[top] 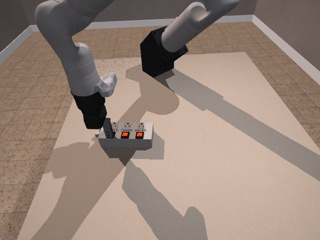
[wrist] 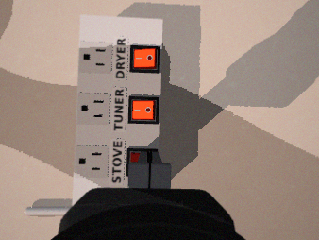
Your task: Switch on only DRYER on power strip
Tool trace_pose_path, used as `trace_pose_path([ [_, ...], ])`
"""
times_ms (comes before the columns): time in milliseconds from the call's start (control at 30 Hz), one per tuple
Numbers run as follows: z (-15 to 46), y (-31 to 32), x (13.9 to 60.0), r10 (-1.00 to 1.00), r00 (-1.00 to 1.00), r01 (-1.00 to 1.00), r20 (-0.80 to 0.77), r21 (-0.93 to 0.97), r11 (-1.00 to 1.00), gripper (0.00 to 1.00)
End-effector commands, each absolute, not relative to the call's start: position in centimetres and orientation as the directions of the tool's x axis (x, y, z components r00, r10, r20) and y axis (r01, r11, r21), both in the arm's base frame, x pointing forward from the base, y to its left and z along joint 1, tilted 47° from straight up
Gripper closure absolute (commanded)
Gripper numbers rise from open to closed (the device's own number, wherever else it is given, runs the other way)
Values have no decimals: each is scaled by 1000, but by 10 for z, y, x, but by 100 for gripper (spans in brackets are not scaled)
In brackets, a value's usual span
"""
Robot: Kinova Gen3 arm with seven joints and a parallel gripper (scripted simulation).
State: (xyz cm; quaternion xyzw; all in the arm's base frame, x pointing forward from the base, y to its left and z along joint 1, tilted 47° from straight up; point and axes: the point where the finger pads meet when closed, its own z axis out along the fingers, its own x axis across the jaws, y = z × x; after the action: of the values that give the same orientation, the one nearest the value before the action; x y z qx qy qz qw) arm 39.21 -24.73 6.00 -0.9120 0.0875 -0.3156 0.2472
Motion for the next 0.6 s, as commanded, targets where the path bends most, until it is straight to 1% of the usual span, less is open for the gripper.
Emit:
trace_pose_path([
  [0,59,-246,395,-311,784,1,538,-502,-865,100],
  [400,69,-253,390,-307,781,4,544,-496,-868,100],
  [567,79,-258,379,-309,784,1,538,-499,-866,100],
])
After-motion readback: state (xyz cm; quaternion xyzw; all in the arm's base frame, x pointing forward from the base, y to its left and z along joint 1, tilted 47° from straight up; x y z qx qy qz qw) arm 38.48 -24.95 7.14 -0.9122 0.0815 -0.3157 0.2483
